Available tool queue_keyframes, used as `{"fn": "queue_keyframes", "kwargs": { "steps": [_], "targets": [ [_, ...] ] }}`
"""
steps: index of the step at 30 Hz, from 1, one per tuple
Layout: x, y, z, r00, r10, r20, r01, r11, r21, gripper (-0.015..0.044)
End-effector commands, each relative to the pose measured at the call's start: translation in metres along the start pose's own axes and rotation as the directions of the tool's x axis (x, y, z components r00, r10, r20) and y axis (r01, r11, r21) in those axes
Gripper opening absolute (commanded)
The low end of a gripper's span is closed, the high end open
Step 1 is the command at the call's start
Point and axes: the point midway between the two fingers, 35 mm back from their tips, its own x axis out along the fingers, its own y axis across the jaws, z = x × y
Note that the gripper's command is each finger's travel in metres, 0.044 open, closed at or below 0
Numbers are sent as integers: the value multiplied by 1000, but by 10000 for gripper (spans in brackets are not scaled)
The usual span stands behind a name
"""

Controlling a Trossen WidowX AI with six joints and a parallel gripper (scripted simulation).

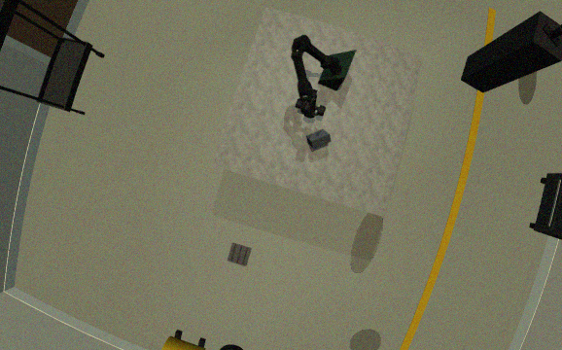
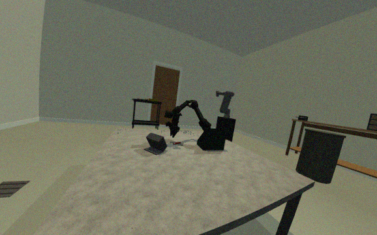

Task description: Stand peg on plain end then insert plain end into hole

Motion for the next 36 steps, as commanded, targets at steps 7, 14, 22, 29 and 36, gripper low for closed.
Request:
{"fn": "queue_keyframes", "kwargs": {
  "steps": [7,14,22,29,36],
  "targets": [
    [-5,-1,-21,992,-82,-93,50,950,-307,440],
    [-9,-4,-32,981,-135,-137,55,880,-473,440],
    [-4,-5,-32,981,-134,-137,54,880,-473,440],
    [8,-6,-32,982,-133,-137,53,880,-472,440],
    [19,-7,-33,982,-132,-137,53,880,-472,440]
  ]
}}
